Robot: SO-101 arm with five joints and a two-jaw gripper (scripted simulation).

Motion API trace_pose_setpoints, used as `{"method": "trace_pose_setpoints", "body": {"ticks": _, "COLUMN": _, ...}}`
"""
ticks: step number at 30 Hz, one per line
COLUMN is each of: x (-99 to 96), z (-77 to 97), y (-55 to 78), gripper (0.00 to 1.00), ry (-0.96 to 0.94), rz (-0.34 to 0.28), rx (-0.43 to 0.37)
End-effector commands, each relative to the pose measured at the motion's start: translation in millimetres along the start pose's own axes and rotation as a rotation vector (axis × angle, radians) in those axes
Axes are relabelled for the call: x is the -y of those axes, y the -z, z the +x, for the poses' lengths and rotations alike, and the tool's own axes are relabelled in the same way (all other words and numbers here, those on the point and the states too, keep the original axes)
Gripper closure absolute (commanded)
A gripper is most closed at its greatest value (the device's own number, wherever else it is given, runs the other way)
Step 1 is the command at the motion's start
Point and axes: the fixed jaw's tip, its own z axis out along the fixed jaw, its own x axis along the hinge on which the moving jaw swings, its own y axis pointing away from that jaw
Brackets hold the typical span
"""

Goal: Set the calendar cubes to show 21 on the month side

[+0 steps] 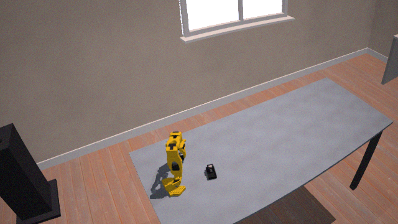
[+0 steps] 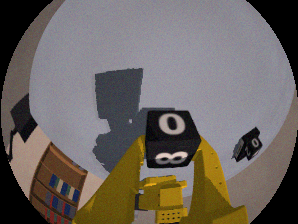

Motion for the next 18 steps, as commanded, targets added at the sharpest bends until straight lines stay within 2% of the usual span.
{"method": "trace_pose_setpoints", "body": {"ticks": 1, "x": -1.9, "z": -2.2, "y": 1.2, "gripper": 1.0, "ry": -0.003, "rz": -0.005, "rx": 0.019}}
{"method": "trace_pose_setpoints", "body": {"ticks": 18, "x": -1.9, "z": -2.3, "y": -4.8, "gripper": 1.0, "ry": -0.003, "rz": -0.005, "rx": 0.019}}
